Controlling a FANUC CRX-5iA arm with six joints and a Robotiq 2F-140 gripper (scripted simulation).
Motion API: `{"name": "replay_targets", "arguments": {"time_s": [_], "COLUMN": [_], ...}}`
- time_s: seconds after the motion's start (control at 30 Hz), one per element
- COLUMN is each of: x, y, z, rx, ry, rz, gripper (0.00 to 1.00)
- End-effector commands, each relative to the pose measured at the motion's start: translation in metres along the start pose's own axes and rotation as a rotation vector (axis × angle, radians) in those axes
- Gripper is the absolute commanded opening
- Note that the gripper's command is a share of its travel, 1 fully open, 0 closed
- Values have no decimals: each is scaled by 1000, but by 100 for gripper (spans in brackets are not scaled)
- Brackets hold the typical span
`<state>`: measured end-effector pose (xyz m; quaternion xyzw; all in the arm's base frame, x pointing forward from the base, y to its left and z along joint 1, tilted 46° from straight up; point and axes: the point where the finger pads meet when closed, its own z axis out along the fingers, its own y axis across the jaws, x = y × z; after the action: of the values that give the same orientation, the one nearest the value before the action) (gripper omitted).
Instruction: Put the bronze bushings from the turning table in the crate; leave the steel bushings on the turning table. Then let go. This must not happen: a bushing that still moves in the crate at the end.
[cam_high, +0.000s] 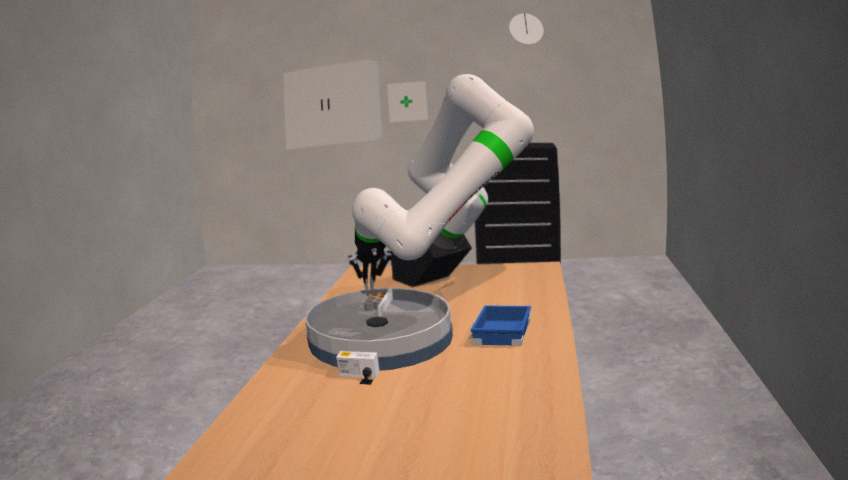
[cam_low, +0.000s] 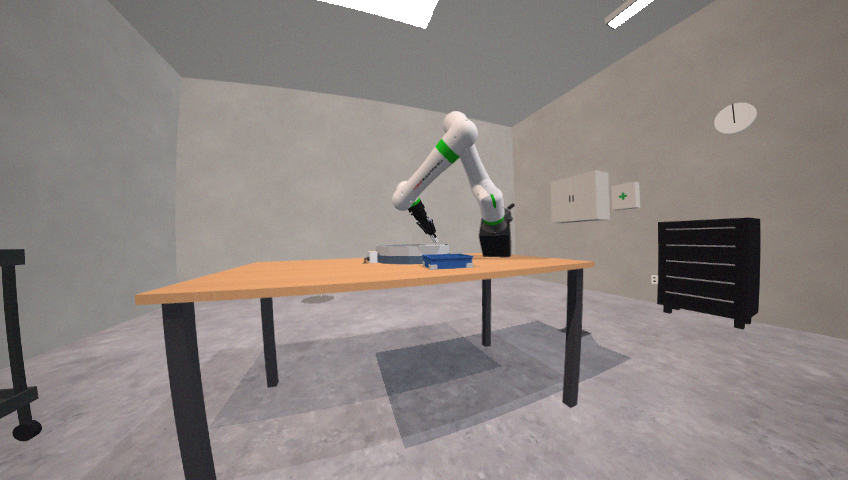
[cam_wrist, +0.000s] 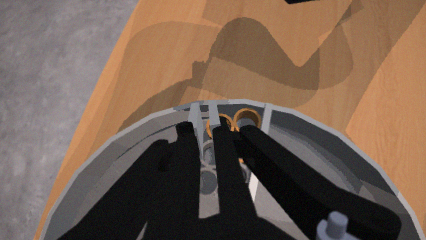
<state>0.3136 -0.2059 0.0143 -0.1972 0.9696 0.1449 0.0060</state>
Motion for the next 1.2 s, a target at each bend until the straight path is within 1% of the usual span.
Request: {"name": "replay_targets", "arguments": {"time_s": [0.0,1.0,1.17], "x": [0,0,-4], "y": [0,0,0], "z": [0,0,5], "rx": [0,0,0], "ry": [0,0,0], "rz": [0,0,0], "gripper": [6,6,6]}}
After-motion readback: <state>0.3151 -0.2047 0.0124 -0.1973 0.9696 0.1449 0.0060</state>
